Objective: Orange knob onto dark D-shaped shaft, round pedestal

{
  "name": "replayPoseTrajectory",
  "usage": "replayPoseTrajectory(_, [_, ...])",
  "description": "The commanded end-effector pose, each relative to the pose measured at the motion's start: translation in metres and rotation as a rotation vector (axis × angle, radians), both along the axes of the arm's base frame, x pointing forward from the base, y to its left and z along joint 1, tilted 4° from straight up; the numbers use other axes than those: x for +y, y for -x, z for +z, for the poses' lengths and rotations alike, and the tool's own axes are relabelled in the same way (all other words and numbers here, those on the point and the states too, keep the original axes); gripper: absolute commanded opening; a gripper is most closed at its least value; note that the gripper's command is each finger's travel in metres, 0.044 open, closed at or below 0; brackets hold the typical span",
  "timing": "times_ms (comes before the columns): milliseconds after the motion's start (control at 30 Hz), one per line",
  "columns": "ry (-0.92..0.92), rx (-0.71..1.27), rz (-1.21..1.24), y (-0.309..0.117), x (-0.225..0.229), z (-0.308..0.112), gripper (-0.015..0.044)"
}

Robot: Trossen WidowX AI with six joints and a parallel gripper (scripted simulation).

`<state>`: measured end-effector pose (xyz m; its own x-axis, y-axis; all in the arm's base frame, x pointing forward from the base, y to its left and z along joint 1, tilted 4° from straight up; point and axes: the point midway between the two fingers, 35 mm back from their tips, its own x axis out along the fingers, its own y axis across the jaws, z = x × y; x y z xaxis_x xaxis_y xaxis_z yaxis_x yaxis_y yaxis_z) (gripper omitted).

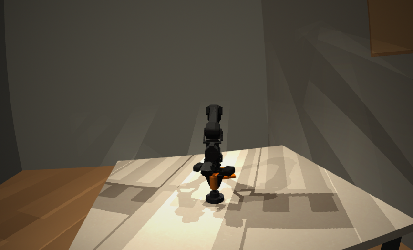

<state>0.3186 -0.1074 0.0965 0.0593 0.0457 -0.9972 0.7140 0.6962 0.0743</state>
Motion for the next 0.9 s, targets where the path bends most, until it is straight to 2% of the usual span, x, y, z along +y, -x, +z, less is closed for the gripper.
replayPoseTrajectory(0, [0.001, -0.003, -0.006, -0.0013, -0.0004, -0.0011, 0.0000])
replayPoseTrajectory(633, [0.001, -0.002, -0.006, 0.0036, 0.0008, 0.0024, 0.0000])
replayPoseTrajectory(867, [-0.011, 0.007, -0.204, 0.0034, 0.0010, 0.0041, 0.0000])
